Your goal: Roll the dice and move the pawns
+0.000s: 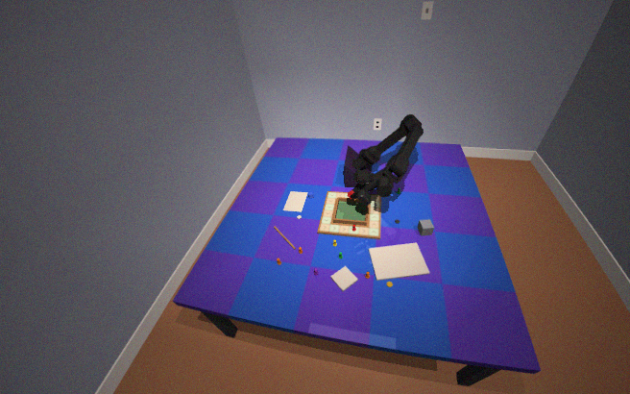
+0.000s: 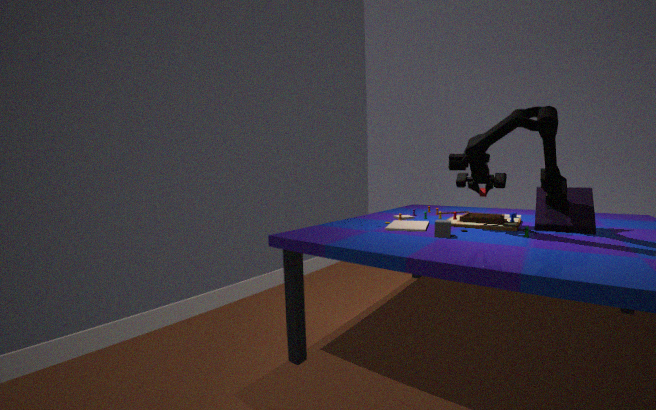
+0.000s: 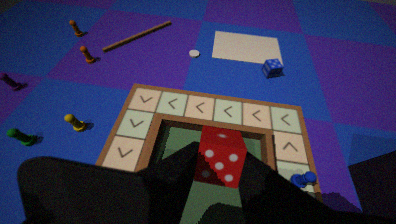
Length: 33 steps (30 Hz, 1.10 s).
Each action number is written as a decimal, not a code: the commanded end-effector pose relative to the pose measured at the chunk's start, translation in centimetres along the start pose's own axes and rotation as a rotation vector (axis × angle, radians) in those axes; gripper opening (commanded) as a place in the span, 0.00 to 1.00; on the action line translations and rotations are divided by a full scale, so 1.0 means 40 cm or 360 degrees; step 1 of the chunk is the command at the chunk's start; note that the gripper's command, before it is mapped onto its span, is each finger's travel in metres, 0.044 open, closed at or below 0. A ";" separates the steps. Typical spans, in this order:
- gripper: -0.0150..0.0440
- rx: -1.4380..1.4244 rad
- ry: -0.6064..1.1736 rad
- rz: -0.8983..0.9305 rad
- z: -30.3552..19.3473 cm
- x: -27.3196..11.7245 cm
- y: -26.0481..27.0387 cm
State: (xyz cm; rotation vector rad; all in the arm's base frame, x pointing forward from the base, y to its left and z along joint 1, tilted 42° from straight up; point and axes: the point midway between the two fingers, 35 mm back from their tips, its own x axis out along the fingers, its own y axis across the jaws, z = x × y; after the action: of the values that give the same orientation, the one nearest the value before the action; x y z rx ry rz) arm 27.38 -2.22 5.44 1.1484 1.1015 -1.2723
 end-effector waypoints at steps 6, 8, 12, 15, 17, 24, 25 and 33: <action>0.70 -0.0002 -0.0003 -0.0001 0.024 -0.022 0.003; 0.79 -0.0007 -0.0009 -0.0010 0.070 -0.061 0.002; 0.97 -0.0013 0.0016 -0.0022 0.074 -0.061 0.000; 1.00 -0.0065 0.0400 -0.0133 0.052 -0.003 -0.012; 1.00 -0.0073 0.0749 -0.0154 0.035 0.031 -0.016; 1.00 -0.0002 0.1339 -0.0014 0.026 0.061 -0.002; 1.00 0.0004 0.1230 -0.0078 0.032 0.069 -0.012; 0.72 -0.0608 0.1215 0.0180 0.126 0.169 -0.024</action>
State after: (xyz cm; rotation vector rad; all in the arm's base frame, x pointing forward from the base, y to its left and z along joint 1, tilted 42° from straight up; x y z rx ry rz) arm 26.80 -6.01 0.97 1.5173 1.7082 -0.6233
